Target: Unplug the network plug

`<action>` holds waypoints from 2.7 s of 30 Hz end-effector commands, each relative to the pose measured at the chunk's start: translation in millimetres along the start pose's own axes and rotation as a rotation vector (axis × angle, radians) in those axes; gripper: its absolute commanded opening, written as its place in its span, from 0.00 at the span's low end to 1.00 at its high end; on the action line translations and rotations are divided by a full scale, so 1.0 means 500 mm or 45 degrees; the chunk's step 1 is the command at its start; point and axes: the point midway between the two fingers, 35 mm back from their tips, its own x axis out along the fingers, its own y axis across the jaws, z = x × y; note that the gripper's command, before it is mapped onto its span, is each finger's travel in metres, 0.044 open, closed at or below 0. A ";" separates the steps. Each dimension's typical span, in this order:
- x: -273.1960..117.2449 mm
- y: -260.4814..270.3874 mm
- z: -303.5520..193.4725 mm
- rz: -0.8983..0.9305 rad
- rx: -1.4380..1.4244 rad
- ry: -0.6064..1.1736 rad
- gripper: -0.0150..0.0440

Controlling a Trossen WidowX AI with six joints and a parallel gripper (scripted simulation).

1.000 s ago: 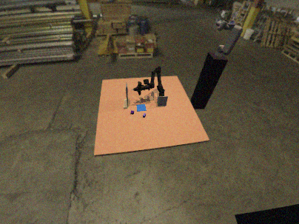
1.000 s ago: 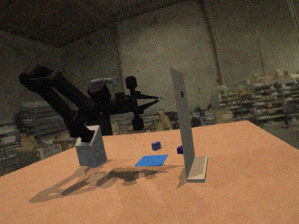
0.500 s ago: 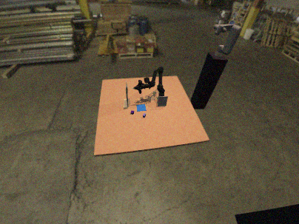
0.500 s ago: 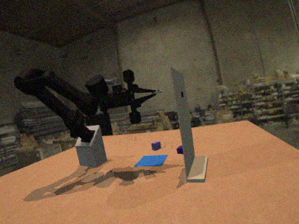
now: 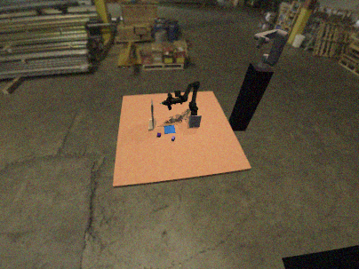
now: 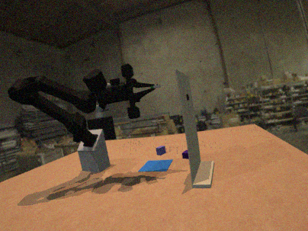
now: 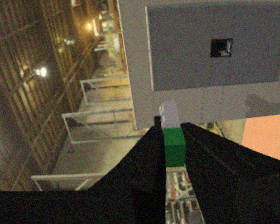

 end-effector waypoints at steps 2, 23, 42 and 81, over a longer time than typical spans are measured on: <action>-0.002 0.001 -0.002 -0.019 0.010 0.000 0.25; 0.013 -0.171 -0.106 -0.527 0.089 0.093 0.25; -0.027 -0.311 -0.171 -0.938 0.074 0.073 0.25; -0.077 -0.450 -0.202 -1.225 0.013 -0.003 0.25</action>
